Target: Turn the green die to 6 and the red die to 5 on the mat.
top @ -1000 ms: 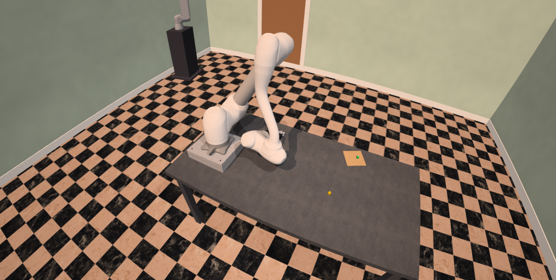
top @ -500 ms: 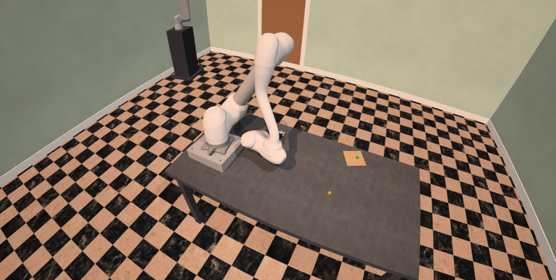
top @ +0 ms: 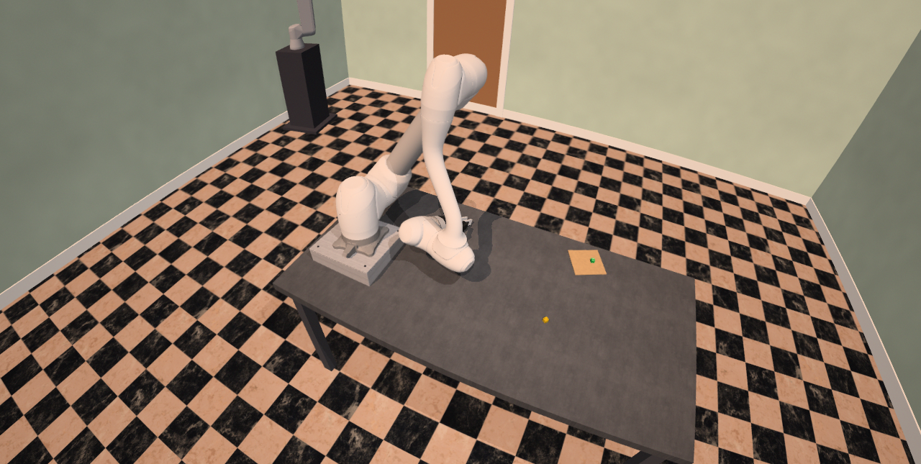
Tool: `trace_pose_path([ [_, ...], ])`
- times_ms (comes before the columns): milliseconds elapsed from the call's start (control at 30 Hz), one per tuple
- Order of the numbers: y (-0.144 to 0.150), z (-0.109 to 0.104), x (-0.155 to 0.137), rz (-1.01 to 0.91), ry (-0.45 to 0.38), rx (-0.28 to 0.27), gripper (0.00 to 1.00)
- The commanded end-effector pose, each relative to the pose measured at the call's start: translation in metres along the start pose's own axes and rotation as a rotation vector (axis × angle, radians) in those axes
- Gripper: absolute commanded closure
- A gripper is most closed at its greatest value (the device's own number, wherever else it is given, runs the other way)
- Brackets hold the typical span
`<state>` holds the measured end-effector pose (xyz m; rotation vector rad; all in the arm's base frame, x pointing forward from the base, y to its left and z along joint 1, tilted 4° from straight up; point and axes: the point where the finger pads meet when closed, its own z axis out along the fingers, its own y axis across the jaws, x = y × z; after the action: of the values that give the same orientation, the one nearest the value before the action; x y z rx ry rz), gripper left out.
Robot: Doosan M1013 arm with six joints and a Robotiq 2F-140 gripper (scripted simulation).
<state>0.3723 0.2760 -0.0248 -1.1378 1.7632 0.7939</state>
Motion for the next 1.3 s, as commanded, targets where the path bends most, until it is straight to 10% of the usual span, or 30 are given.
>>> trace_pose_path([
  [0,-0.0007,0.0005,-0.0009,-0.001,-0.004,0.004,0.78],
  [1267,-0.0007,0.0005,-0.0009,-0.001,-0.004,0.004,0.73],
])
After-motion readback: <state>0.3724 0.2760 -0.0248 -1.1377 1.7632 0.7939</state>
